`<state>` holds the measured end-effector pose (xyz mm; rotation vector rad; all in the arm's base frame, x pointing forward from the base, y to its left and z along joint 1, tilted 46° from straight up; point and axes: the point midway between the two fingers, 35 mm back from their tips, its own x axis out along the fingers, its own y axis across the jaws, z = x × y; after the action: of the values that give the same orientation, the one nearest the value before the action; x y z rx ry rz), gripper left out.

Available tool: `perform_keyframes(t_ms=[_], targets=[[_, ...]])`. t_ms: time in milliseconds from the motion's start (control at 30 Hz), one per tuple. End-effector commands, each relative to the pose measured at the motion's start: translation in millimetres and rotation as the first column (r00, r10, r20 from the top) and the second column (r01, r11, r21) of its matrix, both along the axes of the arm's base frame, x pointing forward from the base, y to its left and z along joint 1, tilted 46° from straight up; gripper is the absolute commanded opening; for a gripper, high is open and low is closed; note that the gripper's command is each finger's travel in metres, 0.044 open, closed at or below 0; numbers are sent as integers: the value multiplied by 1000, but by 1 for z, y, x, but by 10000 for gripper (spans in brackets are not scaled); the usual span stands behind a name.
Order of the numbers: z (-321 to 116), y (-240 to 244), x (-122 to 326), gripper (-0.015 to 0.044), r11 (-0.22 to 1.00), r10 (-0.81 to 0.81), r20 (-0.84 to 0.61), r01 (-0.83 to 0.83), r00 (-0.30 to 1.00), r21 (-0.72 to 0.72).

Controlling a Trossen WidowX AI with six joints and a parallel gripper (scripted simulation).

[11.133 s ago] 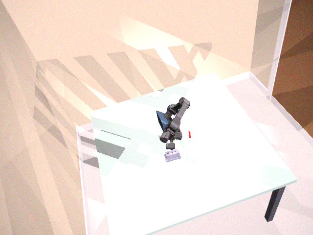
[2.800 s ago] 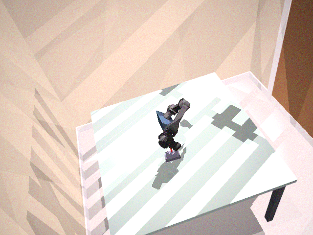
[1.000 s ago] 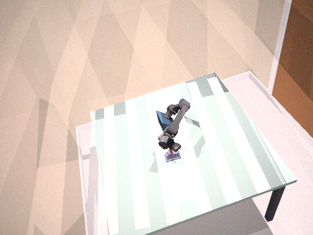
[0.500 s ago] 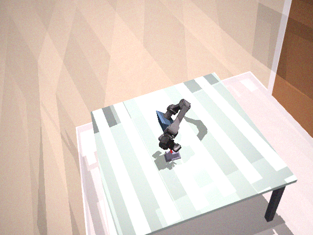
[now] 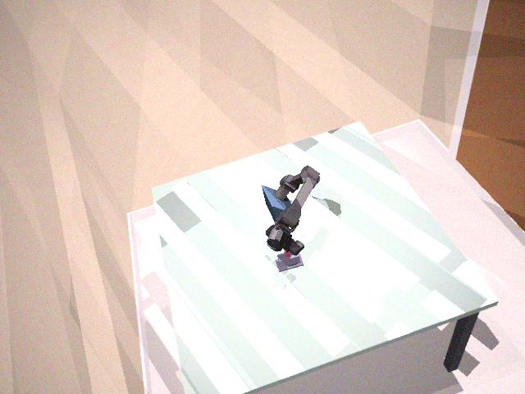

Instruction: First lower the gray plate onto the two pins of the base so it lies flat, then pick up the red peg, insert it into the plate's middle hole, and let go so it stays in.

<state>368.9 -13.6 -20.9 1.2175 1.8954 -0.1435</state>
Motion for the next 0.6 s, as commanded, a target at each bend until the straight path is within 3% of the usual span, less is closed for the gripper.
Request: perform_keyframes(t_ms=[0,200,400,567], targets=[[0,0,0,0,1000,0,0,0,1000,0],[0,0,0,0,1000,0,0,0,1000,0],[0,0,0,150,1000,0,0,0,1000,0],[0,0,0,150,1000,0,0,0,1000,0]])
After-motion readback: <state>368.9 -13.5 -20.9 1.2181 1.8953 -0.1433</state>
